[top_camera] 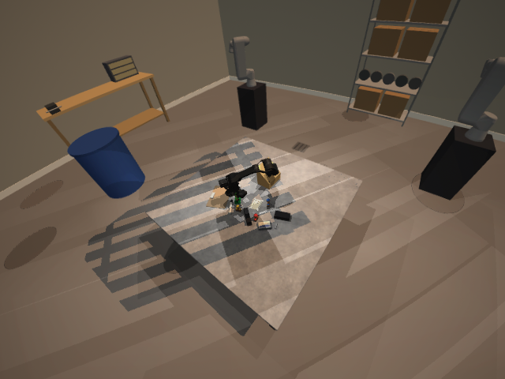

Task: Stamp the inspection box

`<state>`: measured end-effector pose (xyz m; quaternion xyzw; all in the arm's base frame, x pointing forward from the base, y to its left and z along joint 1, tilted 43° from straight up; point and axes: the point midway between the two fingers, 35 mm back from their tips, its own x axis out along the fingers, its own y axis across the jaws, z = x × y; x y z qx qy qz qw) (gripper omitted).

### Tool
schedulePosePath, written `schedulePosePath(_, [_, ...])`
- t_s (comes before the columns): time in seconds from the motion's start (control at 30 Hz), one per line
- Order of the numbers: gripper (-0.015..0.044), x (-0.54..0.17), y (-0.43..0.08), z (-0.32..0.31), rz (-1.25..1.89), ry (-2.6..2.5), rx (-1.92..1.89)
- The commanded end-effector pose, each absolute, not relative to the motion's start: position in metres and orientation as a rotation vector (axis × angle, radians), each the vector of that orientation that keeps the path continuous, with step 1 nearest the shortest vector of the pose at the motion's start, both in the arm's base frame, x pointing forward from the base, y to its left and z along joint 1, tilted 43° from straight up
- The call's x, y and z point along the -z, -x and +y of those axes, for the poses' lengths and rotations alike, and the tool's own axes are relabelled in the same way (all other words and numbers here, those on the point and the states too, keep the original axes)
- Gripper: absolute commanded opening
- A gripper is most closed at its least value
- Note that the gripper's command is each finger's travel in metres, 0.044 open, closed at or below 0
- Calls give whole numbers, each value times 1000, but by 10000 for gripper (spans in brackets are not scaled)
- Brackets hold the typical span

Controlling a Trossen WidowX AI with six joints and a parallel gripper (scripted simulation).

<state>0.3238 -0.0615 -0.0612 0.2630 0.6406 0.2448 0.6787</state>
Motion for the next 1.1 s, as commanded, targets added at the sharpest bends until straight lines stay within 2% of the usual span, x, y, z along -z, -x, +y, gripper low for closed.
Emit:
schedulePosePath(0.0, [0, 57, -324, -66, 1441, -583, -551])
schedulePosePath(0.67, [0, 33, -321, -87, 1441, -582, -550])
schedulePosePath(1.07, [0, 0, -305, -55, 1488, -689, -454])
